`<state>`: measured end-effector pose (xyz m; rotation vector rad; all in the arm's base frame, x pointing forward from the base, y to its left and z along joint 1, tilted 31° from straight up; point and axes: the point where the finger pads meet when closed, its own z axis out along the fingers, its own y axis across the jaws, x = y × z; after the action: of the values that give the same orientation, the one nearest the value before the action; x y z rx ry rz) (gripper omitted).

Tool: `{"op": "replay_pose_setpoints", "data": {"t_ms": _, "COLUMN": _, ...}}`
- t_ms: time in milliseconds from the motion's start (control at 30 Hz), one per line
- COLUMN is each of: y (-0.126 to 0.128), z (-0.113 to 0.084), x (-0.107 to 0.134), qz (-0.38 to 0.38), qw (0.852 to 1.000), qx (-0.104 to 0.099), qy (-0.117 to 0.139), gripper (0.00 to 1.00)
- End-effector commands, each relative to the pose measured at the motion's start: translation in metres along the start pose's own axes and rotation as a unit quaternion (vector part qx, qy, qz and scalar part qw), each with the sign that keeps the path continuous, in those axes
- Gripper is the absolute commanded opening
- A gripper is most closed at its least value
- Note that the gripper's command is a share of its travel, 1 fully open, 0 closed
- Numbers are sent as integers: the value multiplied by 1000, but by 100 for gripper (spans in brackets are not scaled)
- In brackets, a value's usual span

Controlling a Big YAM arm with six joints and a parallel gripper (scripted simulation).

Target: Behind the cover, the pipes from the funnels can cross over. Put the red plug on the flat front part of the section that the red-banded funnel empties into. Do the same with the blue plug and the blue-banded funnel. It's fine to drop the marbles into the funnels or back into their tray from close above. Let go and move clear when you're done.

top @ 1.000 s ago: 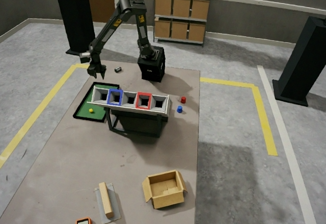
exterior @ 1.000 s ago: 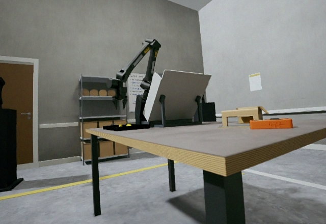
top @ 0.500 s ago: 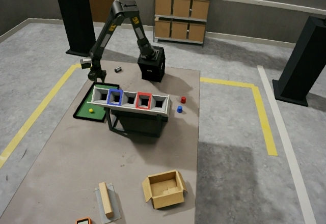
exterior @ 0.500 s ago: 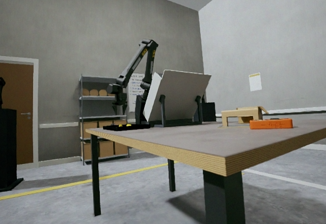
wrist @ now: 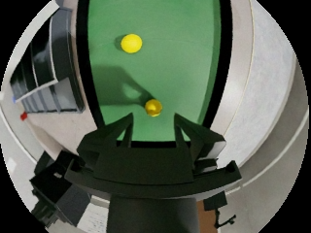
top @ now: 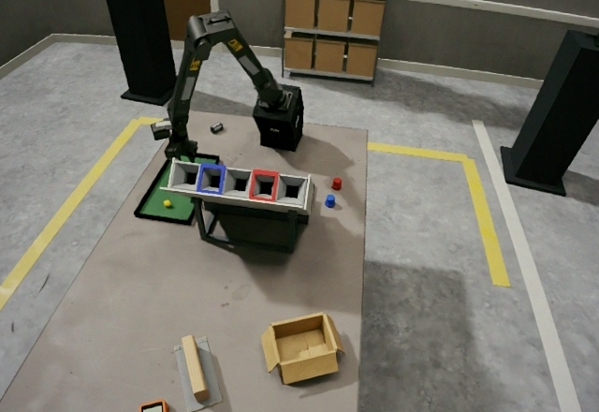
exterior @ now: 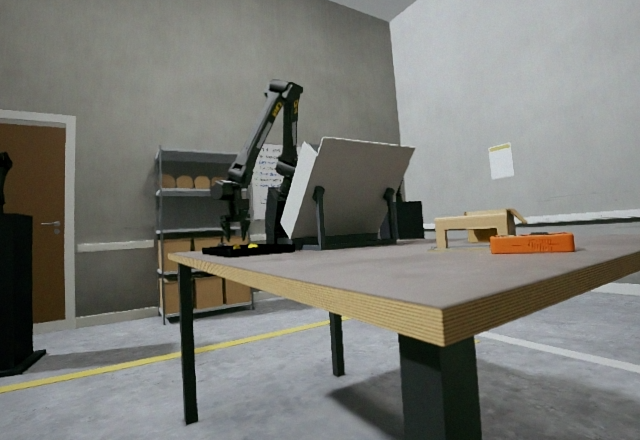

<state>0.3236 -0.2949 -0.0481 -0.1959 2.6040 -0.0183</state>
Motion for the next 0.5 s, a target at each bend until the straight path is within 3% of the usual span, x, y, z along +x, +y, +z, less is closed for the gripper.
{"op": "replay_pose_setpoints", "data": {"t_ms": 0, "y": -7, "z": 4, "x": -2, "qz": 6, "qw": 1000, "qx": 6, "qy": -2, "gripper": 56}}
{"op": "replay_pose_setpoints", "data": {"t_ms": 467, "y": -7, "z": -1, "x": -5, "qz": 2, "qw": 1000, "qx": 8, "qy": -4, "gripper": 56}}
